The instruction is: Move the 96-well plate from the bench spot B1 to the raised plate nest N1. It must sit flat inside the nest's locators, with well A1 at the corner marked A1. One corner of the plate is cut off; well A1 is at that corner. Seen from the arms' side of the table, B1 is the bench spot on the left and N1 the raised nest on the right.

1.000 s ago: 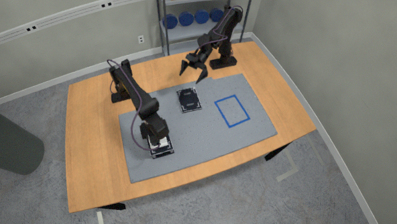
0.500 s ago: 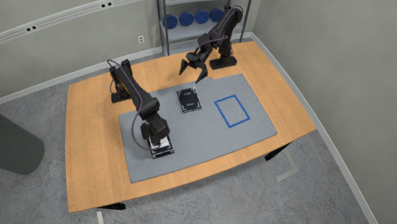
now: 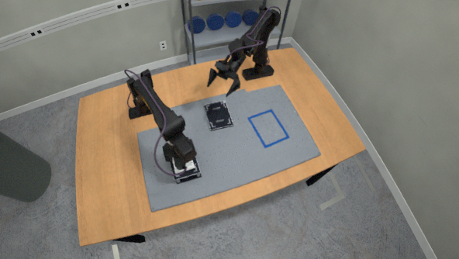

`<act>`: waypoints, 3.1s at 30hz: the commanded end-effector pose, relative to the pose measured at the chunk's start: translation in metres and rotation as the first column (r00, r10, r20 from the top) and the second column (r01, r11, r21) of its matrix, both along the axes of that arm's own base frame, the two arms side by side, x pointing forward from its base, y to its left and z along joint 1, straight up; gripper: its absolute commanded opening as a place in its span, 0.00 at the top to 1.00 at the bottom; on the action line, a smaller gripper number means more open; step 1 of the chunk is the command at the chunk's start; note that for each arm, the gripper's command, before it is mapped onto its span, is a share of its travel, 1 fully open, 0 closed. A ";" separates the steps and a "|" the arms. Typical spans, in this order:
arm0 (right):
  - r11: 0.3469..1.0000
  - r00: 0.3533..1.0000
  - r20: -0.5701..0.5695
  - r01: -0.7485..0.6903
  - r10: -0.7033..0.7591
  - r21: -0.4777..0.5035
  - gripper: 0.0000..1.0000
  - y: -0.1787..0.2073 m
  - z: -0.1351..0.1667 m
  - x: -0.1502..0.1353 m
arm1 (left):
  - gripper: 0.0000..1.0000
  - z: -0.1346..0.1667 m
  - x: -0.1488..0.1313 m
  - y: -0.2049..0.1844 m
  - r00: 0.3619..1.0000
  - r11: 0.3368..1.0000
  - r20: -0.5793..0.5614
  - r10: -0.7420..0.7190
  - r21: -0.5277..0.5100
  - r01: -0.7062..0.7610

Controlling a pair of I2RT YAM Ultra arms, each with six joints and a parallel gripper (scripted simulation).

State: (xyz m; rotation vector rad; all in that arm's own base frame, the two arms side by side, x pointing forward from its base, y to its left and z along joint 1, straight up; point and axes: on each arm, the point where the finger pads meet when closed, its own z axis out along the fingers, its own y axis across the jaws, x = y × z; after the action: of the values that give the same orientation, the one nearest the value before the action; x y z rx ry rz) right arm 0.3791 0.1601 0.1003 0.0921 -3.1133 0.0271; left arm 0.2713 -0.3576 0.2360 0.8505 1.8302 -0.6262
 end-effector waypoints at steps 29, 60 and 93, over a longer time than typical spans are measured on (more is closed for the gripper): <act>1.000 0.999 0.041 -0.003 0.002 0.019 0.21 0.001 0.026 0.003 | 0.00 0.016 0.001 0.001 1.000 1.000 0.022 0.007 -0.030 -0.007; 1.000 0.999 0.049 0.001 -0.002 0.021 0.21 -0.001 0.018 0.007 | 0.00 0.016 0.001 0.001 1.000 1.000 0.022 0.007 -0.030 -0.007; 1.000 0.999 0.037 0.004 -0.004 0.015 0.21 0.001 -0.017 0.006 | 0.00 0.016 0.001 0.001 1.000 1.000 0.022 0.007 -0.030 -0.007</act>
State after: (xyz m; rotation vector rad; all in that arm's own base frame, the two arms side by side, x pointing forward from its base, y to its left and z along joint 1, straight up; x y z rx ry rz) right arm 0.3836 0.1615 0.0828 0.0949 -3.1570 0.0018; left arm 0.2713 -0.3576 0.2360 0.8505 1.8301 -0.6262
